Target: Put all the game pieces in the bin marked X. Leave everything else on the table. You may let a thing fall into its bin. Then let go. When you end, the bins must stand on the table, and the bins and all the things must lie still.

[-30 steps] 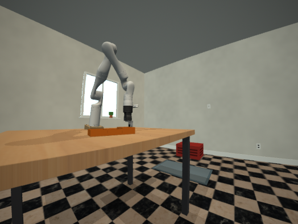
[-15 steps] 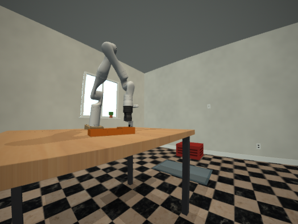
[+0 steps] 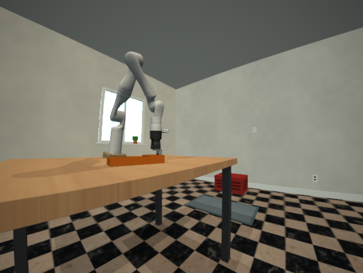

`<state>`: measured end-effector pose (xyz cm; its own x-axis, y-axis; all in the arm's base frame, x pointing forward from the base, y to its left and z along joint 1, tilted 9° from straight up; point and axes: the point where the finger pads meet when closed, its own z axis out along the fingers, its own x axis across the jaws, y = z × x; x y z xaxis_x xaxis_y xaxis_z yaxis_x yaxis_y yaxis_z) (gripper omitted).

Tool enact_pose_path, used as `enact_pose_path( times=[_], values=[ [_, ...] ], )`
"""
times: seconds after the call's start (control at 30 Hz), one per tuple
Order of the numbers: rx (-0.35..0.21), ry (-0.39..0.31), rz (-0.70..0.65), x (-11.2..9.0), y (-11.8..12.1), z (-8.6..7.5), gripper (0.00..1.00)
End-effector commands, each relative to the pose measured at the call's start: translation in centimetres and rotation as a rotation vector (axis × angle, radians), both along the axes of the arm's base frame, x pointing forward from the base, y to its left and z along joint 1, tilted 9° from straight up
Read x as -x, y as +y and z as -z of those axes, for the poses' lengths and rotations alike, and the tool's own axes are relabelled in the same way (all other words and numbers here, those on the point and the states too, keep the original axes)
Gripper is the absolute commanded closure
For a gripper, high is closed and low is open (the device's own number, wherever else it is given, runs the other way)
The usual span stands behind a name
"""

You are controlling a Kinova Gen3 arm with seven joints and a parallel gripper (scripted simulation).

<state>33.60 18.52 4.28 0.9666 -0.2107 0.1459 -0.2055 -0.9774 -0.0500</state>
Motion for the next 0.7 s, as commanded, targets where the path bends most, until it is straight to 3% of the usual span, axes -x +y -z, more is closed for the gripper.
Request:
enact_pose_path(
  times=[0.0,0.3,0.33,0.67],
  values=[
    [-0.004,0.001,-0.006,0.21,0.32,0.18,0.36],
    [-0.003,0.0,-0.012,0.09,0.17,0.12,0.36],
    [-0.001,0.001,-0.006,0.09,0.12,0.07,0.66],
    [-0.001,0.001,-0.006,0.09,0.12,0.07,0.66]
  ],
)
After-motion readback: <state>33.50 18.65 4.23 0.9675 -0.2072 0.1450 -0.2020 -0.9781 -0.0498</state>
